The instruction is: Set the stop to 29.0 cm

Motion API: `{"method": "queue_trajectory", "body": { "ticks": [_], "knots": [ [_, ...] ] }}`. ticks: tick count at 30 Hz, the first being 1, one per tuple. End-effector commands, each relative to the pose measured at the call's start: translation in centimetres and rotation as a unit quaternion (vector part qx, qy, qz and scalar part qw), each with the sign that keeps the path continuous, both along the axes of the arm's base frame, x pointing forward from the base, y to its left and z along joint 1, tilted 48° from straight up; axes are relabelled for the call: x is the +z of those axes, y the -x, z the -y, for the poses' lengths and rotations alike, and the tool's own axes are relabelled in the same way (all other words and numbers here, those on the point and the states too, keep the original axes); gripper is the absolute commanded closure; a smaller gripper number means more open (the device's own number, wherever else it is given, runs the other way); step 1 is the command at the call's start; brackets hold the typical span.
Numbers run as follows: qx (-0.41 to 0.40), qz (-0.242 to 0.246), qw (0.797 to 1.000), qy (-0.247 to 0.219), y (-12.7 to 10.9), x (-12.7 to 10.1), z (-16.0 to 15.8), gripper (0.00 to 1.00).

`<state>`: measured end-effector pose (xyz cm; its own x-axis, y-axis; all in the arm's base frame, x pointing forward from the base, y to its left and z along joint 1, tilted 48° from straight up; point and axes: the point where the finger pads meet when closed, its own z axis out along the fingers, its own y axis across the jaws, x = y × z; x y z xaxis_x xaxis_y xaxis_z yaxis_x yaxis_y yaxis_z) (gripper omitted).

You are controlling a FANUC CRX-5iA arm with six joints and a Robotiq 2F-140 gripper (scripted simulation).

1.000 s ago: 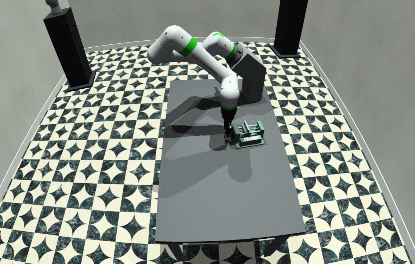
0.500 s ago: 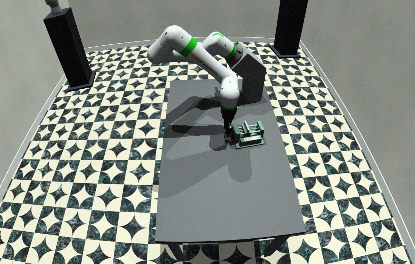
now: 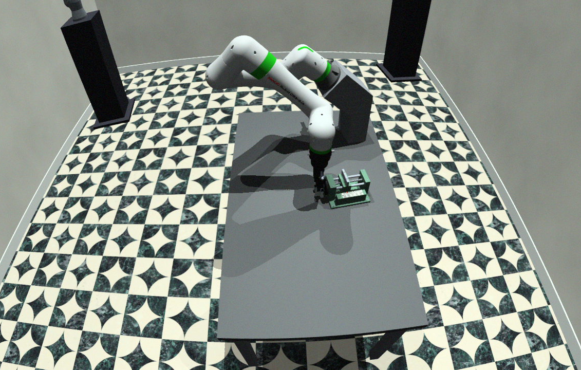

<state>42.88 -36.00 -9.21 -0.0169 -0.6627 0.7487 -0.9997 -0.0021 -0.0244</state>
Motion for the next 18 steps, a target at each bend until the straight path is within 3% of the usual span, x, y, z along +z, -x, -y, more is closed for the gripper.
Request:
{"method": "queue_trajectory", "body": {
  "ticks": [1, 18],
  "knots": [
    [0.000, 0.000, 1.000, 0.000, 0.10, 0.00, -0.02, 0.96],
    [0.000, 0.000, 1.000, 0.000, 0.77, 0.07, -0.12, 0.96]
  ]
}}
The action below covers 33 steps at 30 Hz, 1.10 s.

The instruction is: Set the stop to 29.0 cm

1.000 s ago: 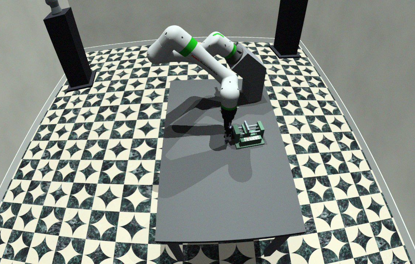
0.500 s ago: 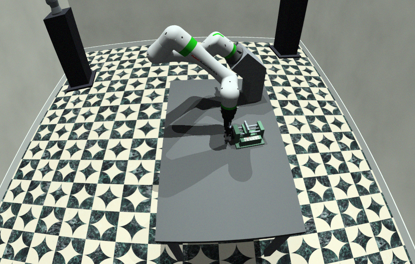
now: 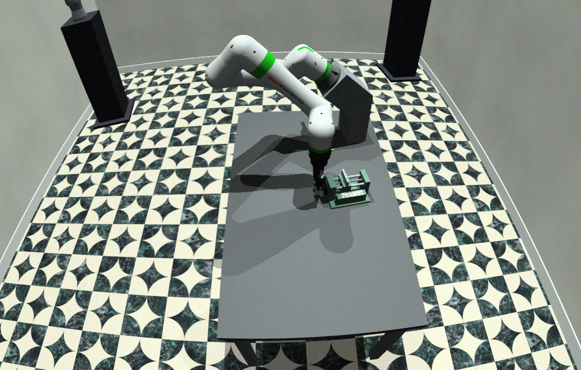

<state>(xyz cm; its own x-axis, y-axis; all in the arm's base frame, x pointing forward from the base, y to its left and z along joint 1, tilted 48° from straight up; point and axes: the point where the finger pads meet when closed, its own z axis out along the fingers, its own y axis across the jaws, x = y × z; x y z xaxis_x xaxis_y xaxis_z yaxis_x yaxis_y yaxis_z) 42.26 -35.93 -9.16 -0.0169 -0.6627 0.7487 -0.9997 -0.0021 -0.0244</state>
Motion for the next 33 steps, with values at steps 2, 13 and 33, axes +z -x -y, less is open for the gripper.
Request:
{"method": "queue_trajectory", "body": {
  "ticks": [2, 13, 33],
  "knots": [
    [0.000, 0.000, 1.000, 0.000, 0.2, 0.0, -0.1, 0.96],
    [0.000, 0.000, 1.000, 0.000, 0.9, 0.2, -0.3, 0.96],
    [0.000, 0.000, 1.000, 0.000, 2.2, 1.2, -1.5, 0.96]
  ]
}}
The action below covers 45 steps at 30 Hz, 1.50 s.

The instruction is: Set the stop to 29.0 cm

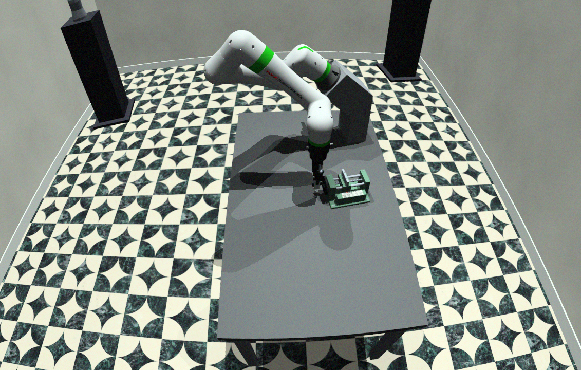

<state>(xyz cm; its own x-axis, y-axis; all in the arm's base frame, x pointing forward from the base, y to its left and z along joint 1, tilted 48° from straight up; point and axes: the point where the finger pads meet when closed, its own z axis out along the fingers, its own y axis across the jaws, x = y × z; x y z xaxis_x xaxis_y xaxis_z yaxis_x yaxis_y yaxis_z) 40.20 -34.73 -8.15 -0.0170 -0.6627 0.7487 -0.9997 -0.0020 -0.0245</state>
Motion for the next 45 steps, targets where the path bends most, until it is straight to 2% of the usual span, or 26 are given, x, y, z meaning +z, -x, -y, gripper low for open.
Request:
{"method": "queue_trajectory", "body": {
  "ticks": [1, 25, 38, 45],
  "knots": [
    [0.000, 0.000, 1.000, 0.000, 0.2, 0.3, -0.4, 0.96],
    [0.000, 0.000, 1.000, 0.000, 0.2, 1.8, -2.1, 0.96],
    [0.000, 0.000, 1.000, 0.000, -0.6, 2.6, -3.0, 0.96],
    [0.000, 0.000, 1.000, 0.000, -1.8, 3.1, -3.5, 0.96]
  ]
}}
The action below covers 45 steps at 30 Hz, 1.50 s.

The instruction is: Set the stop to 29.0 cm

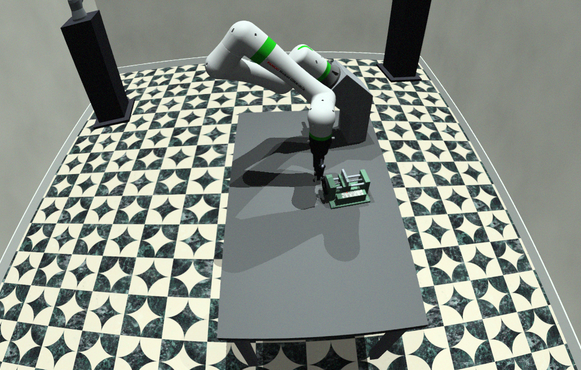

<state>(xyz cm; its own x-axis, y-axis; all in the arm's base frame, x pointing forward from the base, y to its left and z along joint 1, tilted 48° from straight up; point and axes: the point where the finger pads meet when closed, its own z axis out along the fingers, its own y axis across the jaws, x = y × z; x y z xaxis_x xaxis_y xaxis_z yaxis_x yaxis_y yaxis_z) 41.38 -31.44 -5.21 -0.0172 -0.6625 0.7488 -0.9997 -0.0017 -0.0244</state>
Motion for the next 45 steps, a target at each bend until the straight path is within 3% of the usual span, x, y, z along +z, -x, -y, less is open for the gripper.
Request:
{"method": "queue_trajectory", "body": {
  "ticks": [1, 13, 24, 45],
  "knots": [
    [0.000, 0.000, 1.000, 0.000, -0.9, 0.2, -0.3, 0.96],
    [0.000, 0.000, 1.000, 0.000, -3.2, 0.1, 0.0, 0.96],
    [0.000, 0.000, 1.000, 0.000, -4.9, -1.4, 1.6, 0.96],
    [0.000, 0.000, 1.000, 0.000, -3.5, -3.6, 4.1, 0.96]
  ]
}}
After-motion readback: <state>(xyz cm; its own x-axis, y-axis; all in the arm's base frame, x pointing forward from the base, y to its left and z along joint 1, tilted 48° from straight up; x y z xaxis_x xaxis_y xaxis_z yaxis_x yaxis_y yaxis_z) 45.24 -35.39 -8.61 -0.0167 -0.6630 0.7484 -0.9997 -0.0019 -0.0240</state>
